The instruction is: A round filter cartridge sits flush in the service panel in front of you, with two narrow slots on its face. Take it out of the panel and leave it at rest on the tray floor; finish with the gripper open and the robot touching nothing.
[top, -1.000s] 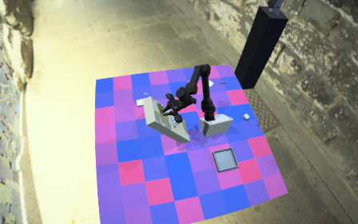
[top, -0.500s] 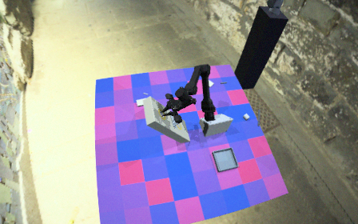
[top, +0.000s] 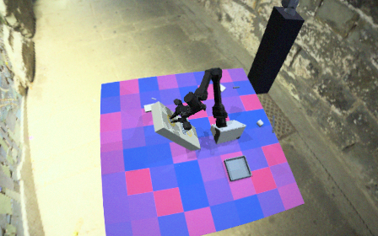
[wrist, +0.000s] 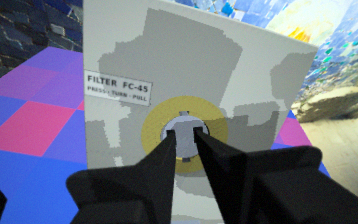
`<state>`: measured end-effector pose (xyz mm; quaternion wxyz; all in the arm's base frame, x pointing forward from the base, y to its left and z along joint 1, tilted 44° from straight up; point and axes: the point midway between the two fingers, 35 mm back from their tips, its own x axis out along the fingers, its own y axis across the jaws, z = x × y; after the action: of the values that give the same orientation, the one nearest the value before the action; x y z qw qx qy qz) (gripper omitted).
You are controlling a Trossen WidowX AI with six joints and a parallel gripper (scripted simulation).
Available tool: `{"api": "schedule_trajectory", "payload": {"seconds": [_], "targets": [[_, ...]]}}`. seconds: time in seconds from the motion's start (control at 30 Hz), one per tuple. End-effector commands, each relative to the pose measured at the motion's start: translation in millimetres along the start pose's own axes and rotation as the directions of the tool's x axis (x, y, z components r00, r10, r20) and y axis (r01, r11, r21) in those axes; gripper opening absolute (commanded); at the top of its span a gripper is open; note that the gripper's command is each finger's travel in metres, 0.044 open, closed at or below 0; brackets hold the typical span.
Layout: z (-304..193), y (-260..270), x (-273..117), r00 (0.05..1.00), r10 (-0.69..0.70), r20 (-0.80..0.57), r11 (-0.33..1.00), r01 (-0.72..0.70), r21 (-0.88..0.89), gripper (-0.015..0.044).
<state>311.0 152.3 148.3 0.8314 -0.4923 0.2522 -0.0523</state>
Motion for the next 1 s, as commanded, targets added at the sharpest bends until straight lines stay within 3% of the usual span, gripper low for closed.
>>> {"api": "schedule_trajectory", "payload": {"seconds": [0.0,0.7,0.97], "targets": [[-0.5,1.0,4.2,1.0,0.005,0.0,1.0,-0.005,-0.004,0.0095],[-0.5,0.9,10.3,1.0,0.004,0.0,1.0,-0.004,-0.003,0.0095],[0.1,0.2,6.9,1.0,-0.004,0.002,1.0,0.004,-0.005,0.0042]]}}
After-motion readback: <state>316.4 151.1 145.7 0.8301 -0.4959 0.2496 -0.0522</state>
